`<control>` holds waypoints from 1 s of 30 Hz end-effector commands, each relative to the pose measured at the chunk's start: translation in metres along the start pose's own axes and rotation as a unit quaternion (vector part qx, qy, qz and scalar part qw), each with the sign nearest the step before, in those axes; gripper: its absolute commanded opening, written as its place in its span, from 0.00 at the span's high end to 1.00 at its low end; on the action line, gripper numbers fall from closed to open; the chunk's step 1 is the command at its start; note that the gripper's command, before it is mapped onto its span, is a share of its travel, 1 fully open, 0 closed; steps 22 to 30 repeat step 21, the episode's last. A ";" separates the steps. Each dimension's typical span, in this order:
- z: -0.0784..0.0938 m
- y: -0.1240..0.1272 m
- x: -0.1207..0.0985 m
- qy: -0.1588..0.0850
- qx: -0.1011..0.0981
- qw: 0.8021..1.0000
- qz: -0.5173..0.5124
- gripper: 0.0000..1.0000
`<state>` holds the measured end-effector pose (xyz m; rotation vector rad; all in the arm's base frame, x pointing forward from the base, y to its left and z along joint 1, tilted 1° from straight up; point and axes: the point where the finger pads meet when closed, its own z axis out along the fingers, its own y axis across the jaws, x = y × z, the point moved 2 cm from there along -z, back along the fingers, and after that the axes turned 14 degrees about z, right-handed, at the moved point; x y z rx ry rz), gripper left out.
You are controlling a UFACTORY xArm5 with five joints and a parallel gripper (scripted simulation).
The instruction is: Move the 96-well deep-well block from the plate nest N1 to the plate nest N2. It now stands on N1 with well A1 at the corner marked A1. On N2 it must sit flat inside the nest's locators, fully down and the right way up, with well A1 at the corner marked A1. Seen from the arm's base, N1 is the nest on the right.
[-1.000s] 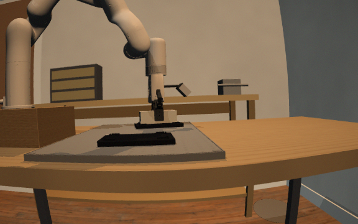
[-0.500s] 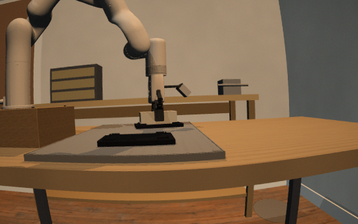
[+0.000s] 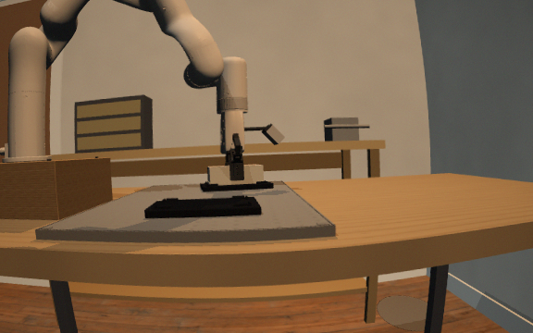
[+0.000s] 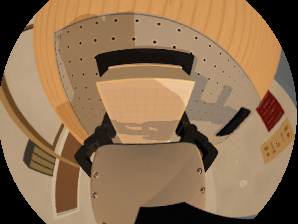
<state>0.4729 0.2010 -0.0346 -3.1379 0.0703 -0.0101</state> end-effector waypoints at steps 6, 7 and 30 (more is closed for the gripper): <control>-0.001 -0.001 0.001 0.002 0.001 1.000 0.000 0.00; -0.001 -0.001 0.001 0.002 0.001 1.000 0.000 0.00; -0.007 -0.001 0.001 0.002 0.001 1.000 0.000 0.00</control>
